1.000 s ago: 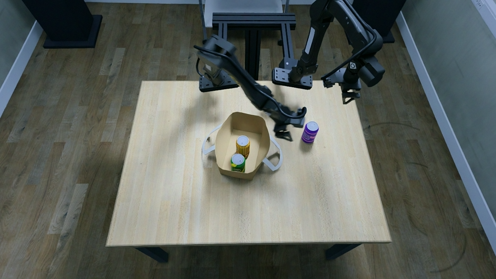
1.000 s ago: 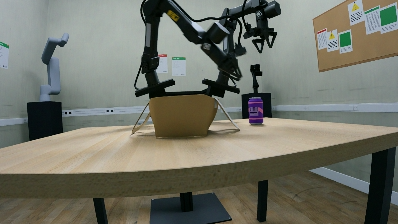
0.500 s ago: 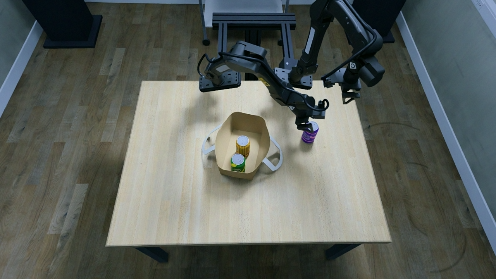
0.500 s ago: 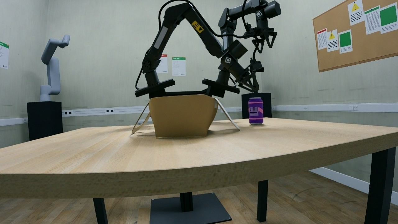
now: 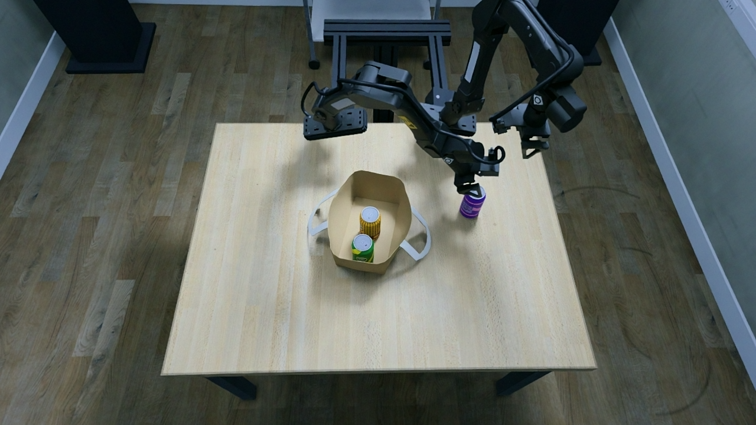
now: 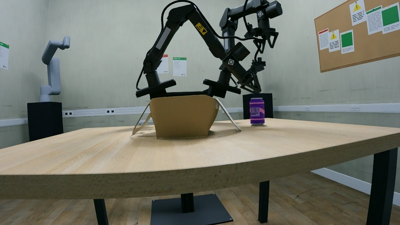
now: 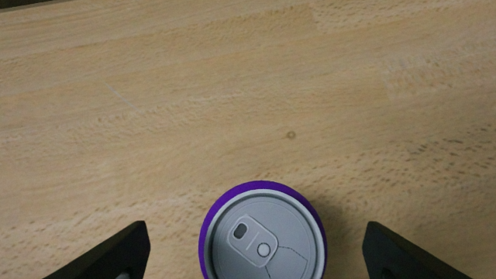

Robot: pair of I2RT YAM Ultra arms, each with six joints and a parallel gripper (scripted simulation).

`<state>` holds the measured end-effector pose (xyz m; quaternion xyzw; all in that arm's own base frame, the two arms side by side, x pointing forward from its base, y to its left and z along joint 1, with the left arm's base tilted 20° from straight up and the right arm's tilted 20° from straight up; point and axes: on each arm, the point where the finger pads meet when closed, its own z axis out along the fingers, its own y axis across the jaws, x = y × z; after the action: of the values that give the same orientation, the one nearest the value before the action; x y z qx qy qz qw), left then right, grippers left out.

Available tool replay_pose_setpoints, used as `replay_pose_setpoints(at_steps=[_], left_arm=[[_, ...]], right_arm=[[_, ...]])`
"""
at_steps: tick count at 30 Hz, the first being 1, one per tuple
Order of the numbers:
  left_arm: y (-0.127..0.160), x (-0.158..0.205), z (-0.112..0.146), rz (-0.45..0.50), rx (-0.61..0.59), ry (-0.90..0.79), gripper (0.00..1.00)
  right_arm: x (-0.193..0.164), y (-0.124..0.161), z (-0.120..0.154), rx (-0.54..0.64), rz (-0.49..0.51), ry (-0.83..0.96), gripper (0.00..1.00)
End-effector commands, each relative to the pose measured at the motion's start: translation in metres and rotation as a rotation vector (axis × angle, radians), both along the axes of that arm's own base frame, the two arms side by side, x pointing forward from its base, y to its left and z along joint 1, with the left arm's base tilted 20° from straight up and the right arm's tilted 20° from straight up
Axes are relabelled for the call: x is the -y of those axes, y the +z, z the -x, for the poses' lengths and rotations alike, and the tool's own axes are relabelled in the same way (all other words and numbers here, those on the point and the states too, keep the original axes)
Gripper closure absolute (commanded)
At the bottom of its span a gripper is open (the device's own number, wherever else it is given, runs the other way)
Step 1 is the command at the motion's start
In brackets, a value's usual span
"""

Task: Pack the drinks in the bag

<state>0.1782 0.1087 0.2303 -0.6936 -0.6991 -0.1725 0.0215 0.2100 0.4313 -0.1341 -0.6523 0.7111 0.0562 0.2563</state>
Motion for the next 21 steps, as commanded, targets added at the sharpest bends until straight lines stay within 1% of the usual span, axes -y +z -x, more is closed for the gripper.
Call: replay_pose_setpoints(at_steps=[1, 2, 4, 5, 6, 8, 10, 11, 13, 14, 15, 16, 17, 19, 20, 21], left_arm=[[0.014, 0.004, -0.001, -0.004, 0.043, -0.015, 0.0], [0.014, 0.004, -0.001, -0.004, 0.043, -0.015, 0.0], [0.014, 0.004, -0.001, -0.004, 0.043, -0.015, 0.0], [0.014, 0.004, -0.001, -0.004, 0.043, -0.015, 0.0], [0.014, 0.004, -0.001, -0.004, 0.043, -0.015, 0.0], [0.014, 0.004, -0.001, -0.004, 0.043, -0.015, 0.0], [0.014, 0.004, -0.001, -0.004, 0.043, -0.015, 0.0], [0.014, 0.004, -0.001, -0.004, 0.043, -0.015, 0.0], [0.014, 0.004, -0.001, -0.004, 0.043, -0.015, 0.0], [0.014, 0.004, -0.001, -0.004, 0.043, -0.015, 0.0], [0.014, 0.004, -0.001, -0.004, 0.043, -0.015, 0.0], [0.014, 0.004, -0.001, -0.004, 0.043, -0.015, 0.0], [0.014, 0.004, -0.001, -0.004, 0.043, -0.015, 0.0], [0.014, 0.004, -0.001, -0.004, 0.043, -0.015, 0.0], [0.014, 0.004, -0.001, -0.004, 0.043, -0.015, 0.0], [0.014, 0.004, -0.001, -0.004, 0.043, -0.015, 0.0]], right_arm=[[-0.002, 0.013, -0.002, -0.002, -0.029, -0.008, 0.16], [-0.013, 0.019, 0.001, 0.006, -0.048, 0.008, 0.16], [-0.017, 0.021, 0.0, 0.011, -0.057, 0.01, 0.16], [0.002, -0.007, -0.004, -0.003, -0.015, -0.003, 0.16], [0.006, -0.011, -0.002, -0.006, -0.007, -0.002, 0.16], [-0.001, -0.009, -0.003, 0.001, -0.021, 0.007, 0.16], [-0.001, -0.014, 0.007, -0.003, -0.014, 0.028, 0.16], [-0.006, -0.007, 0.008, 0.0, -0.021, 0.031, 0.16], [-0.006, -0.007, 0.008, 0.0, -0.021, 0.031, 0.16], [-0.008, -0.007, -0.008, 0.012, -0.045, 0.009, 0.16], [-0.008, -0.01, -0.013, 0.013, -0.048, 0.001, 0.16], [-0.008, -0.011, -0.012, 0.014, -0.049, 0.003, 0.16], [0.002, -0.019, -0.008, 0.002, -0.024, 0.003, 0.16], [0.004, -0.026, 0.004, -0.005, -0.011, 0.026, 0.16], [0.002, -0.027, 0.003, -0.003, -0.016, 0.027, 0.16], [0.002, -0.024, -0.008, 0.003, -0.027, 0.007, 0.16]])
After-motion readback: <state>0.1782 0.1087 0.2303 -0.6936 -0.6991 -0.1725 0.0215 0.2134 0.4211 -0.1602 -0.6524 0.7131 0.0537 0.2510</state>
